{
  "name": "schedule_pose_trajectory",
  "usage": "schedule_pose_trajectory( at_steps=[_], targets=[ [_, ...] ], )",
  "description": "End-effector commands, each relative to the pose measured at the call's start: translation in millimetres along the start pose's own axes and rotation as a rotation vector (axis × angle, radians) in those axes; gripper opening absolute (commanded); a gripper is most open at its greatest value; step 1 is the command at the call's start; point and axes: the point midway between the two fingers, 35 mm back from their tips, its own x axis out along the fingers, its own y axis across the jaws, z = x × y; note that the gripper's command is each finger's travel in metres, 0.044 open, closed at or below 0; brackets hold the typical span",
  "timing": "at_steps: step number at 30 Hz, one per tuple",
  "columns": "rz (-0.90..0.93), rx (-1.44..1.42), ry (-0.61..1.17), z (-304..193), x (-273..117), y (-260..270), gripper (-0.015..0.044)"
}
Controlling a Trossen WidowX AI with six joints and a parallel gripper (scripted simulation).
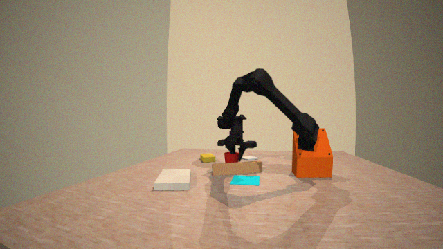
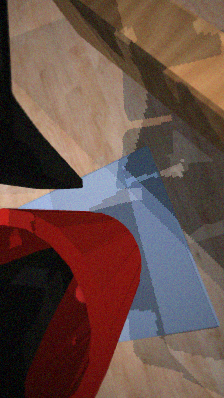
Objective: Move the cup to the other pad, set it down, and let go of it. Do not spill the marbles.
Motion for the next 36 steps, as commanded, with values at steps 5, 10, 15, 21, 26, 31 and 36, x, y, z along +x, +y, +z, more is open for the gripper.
schedule_pose_trajectory(
  at_steps=[5,10,15,21,26,31,36],
  targets=[
    [-0.001,-0.001,0.000,0.1,-0.3,-0.2,0.0042],
    [-0.001,-0.001,0.000,0.1,-0.3,-0.2,0.0009],
    [-0.001,0.000,0.000,0.0,-2.3,-0.5,0.0000],
    [-0.002,0.002,0.002,-0.6,-21.8,-2.2,0.0000],
    [-0.001,0.005,0.002,-1.6,-42.7,-2.0,0.0000],
    [0.000,0.007,0.001,-2.9,-64.1,-0.7,0.0000],
    [0.001,0.008,0.000,-4.5,-74.5,1.4,0.0000]
  ],
)
